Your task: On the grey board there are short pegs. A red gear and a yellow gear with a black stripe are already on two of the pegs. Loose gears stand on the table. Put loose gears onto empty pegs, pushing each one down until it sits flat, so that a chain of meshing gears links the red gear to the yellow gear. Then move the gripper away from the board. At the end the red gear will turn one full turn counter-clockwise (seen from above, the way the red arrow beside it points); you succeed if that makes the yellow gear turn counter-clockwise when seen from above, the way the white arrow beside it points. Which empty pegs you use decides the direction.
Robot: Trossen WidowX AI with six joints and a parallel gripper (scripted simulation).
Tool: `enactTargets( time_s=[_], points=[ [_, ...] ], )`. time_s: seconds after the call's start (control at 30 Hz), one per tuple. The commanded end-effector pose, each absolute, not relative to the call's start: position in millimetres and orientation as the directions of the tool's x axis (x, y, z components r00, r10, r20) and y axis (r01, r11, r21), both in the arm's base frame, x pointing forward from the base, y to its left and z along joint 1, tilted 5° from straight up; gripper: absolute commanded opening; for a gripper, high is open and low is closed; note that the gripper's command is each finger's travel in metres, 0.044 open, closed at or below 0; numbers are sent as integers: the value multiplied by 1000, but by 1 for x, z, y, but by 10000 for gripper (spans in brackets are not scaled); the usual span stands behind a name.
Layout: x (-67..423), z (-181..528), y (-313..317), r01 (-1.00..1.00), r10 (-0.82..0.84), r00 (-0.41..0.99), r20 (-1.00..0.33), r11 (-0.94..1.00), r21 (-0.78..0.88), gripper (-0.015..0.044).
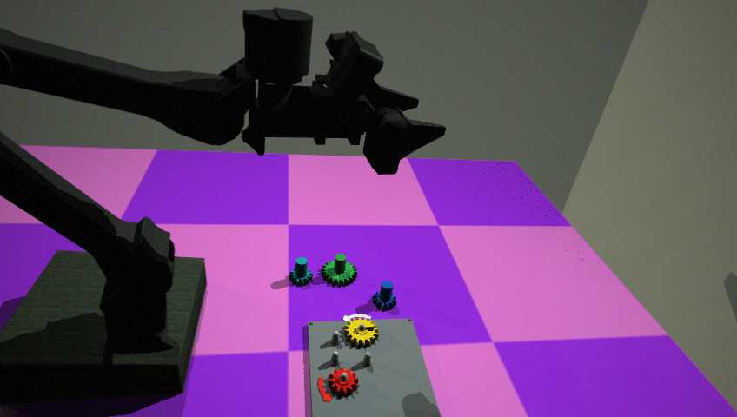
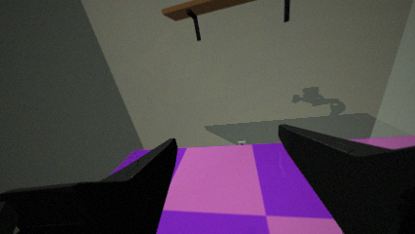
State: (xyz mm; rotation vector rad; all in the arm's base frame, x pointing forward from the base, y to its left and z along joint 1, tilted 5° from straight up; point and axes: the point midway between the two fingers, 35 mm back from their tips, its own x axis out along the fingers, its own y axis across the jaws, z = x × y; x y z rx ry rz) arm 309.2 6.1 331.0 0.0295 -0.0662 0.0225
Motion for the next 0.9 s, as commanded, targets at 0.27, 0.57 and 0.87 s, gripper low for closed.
enactTargets(
  time_s=[0.27, 0.57, 0.87],
  points=[
    [358, 231, 59, -59, 137, 868, -478, 983, 175, 440],
    [341, 114, 120, 39, 106, 378, -920, 991, 130, 440],
    [311, 80, 132, 96, 20, 117, -993, 995, 31, 440]
  ],
)
